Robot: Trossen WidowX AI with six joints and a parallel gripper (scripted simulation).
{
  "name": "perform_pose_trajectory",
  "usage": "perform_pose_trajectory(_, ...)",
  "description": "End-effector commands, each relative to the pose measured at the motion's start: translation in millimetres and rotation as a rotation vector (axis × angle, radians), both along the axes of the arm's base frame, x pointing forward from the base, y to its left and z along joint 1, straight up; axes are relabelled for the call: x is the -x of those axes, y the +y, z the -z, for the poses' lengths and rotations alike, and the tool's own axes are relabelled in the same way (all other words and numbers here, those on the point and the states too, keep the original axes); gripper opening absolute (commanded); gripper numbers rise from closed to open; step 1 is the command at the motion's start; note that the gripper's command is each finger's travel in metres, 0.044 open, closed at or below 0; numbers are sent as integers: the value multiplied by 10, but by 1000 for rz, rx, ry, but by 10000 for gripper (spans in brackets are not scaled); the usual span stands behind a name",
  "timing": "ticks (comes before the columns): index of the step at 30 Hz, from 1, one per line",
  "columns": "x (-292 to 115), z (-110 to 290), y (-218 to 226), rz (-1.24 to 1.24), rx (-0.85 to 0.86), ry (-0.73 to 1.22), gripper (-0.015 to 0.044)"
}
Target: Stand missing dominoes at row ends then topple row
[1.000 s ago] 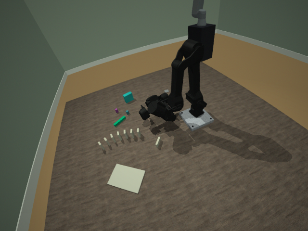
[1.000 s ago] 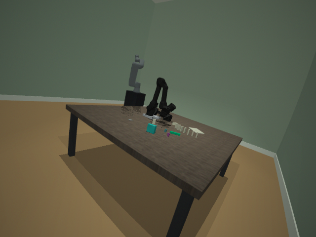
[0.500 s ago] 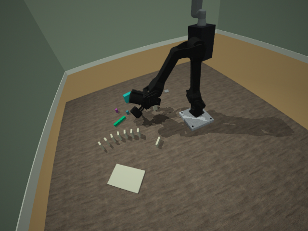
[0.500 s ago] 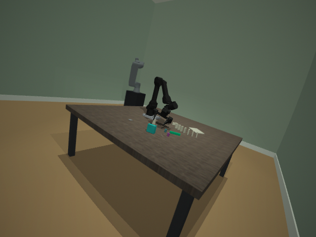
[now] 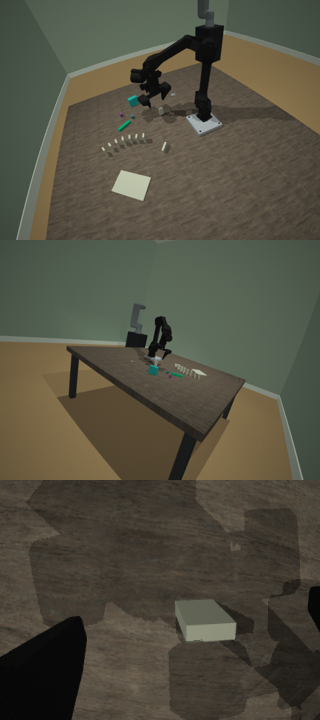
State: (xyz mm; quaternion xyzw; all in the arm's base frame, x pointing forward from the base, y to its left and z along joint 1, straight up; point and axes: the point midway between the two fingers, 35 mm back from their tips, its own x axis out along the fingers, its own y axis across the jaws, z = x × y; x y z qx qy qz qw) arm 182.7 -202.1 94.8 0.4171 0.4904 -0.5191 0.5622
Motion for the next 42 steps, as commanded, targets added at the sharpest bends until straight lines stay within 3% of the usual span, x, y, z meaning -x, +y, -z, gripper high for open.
perform_pose_trajectory(1,136,-254,141,103,-163,-46,440)
perform_pose_trajectory(9,131,-207,136,103,-163,-46,440)
perform_pose_trajectory(18,125,387,135,103,-163,-46,440)
perform_pose_trajectory(32,124,549,134,103,-163,-46,440)
perform_pose_trajectory(42,124,549,134,103,-163,-46,177)
